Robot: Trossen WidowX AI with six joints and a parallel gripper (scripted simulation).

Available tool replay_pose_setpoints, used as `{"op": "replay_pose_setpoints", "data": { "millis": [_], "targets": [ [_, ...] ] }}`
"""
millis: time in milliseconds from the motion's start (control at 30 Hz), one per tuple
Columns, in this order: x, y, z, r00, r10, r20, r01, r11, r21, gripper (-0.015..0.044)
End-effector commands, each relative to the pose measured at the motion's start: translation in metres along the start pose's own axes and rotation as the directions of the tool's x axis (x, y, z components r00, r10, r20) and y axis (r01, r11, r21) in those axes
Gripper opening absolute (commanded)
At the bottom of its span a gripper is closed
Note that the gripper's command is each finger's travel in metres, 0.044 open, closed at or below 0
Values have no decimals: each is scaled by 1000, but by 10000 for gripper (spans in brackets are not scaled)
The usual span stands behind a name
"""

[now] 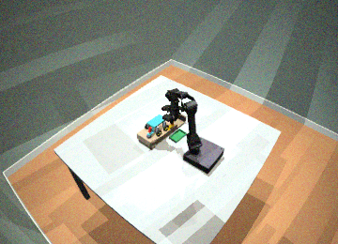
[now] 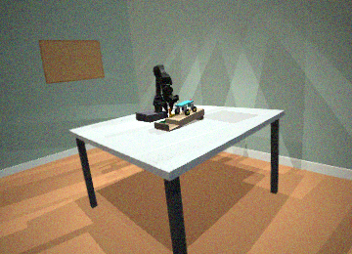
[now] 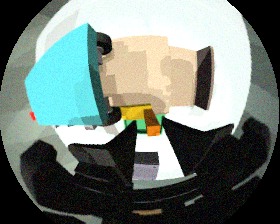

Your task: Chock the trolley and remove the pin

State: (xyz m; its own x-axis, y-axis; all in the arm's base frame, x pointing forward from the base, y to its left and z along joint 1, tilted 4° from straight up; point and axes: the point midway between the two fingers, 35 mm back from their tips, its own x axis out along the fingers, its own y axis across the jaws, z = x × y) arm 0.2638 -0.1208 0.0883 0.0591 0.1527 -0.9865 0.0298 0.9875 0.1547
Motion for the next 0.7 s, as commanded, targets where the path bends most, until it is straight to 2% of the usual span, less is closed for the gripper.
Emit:
{"op": "replay_pose_setpoints", "data": {
  "millis": [0,433,567,667],
  "targets": [
    [-16,0,0,1000,1,17,-1,1000,-6,190],
    [-51,0,1,1000,0,18,0,1000,-6,190],
    [-42,-1,0,1000,-1,7,1,1000,0,295],
    [-44,0,3,1000,-7,21,6,999,47,216]
  ]
}}
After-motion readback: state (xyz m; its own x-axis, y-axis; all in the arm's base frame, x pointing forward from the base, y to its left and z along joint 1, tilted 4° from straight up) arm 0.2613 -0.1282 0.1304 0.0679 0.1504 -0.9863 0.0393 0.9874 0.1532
